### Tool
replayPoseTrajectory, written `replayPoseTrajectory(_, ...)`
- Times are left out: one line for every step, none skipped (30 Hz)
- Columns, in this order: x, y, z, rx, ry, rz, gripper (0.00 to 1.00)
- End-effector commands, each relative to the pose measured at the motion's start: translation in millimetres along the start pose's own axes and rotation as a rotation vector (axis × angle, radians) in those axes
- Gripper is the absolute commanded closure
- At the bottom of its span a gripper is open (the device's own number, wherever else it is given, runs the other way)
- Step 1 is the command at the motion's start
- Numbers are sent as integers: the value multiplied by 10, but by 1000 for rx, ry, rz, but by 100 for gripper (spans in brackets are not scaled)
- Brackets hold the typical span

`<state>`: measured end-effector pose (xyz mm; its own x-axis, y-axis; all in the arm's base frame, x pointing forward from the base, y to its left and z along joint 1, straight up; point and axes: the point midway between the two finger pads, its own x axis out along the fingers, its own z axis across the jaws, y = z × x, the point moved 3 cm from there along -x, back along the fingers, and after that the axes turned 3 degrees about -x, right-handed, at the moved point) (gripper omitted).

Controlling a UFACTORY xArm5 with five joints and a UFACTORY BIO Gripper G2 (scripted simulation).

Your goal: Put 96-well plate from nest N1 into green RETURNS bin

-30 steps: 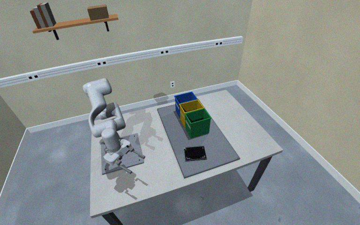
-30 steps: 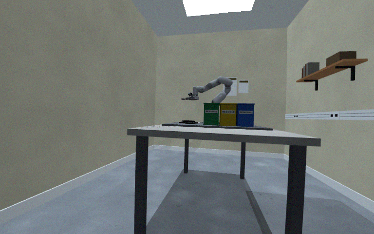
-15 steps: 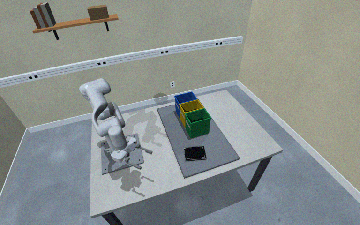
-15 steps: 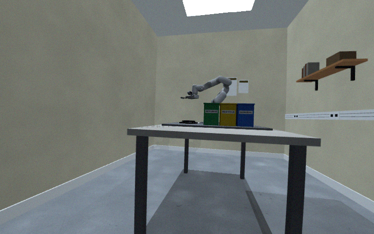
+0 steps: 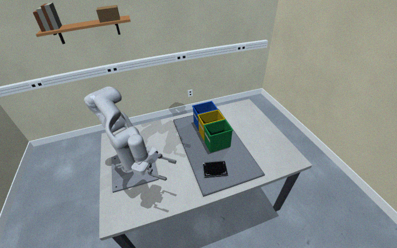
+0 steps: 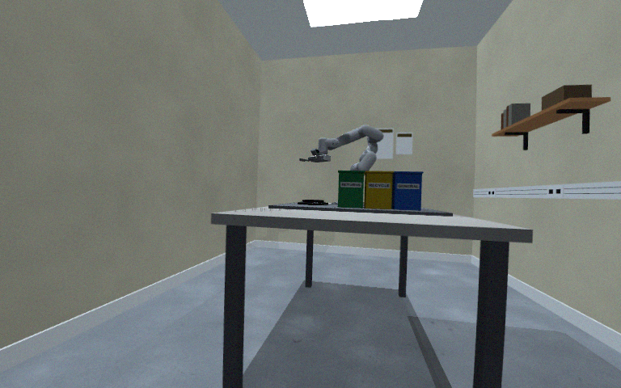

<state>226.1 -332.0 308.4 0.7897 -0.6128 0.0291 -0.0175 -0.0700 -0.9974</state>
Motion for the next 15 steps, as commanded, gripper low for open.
replayPoseTrajectory(139, -63, 176, 1, -31, -5, 63)
replayPoseTrajectory(164, -73, 218, 1, -31, -5, 63)
replayPoseTrajectory(179, -78, 240, 2, -31, -5, 63)
replayPoseTrajectory(179, -78, 240, 2, -31, -5, 63)
replayPoseTrajectory(202, -88, 274, 4, -64, -6, 63)
replayPoseTrajectory(225, -97, 312, 5, -83, -6, 63)
replayPoseTrajectory(248, -107, 356, 5, -83, -6, 63)
replayPoseTrajectory(270, -116, 400, 5, -83, -6, 63)
replayPoseTrajectory(292, -126, 444, 4, -83, -6, 63)
replayPoseTrajectory(314, -135, 488, 5, -83, -6, 63)
replayPoseTrajectory(330, -142, 518, 5, -83, -7, 63)
replayPoseTrajectory(330, -142, 518, 5, -83, -7, 63)
replayPoseTrajectory(330, -142, 518, 5, -83, -7, 63)
replayPoseTrajectory(351, -151, 554, 7, -116, -7, 63)
replayPoseTrajectory(371, -160, 593, 8, -136, -8, 63)
